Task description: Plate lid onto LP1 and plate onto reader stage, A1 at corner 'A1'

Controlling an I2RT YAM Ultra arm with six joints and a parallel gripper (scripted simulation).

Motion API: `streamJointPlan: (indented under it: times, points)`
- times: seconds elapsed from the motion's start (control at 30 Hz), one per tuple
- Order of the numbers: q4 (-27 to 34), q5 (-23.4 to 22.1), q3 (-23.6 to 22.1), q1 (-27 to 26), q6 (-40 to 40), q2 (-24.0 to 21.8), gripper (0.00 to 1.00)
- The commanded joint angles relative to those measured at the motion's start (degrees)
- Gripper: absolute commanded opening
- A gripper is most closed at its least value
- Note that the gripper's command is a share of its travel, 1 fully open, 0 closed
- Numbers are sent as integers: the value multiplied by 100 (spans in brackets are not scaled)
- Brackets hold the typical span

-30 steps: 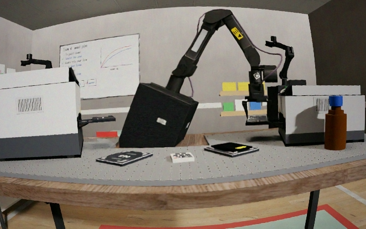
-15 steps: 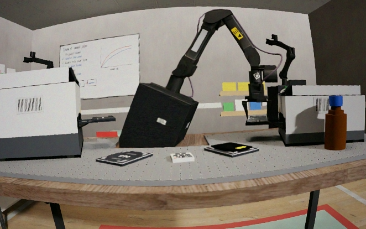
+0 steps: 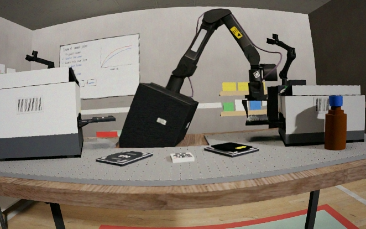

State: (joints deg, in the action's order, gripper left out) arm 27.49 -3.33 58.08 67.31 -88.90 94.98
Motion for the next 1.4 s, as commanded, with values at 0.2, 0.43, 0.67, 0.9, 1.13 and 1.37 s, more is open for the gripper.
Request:
streamJointPlan:
  times: [0.2,0.43,0.67,0.9,1.13,1.37]
  points:
    - [114,72,157,-96,65,-290,86]
    - [168,31,167,-106,60,-314,86]
    - [209,-29,160,-5,69,-364,86]
    - [252,-24,167,42,67,-393,86]
    - [289,1,172,-51,74,-434,86]
    - [322,20,184,-105,73,-464,86]
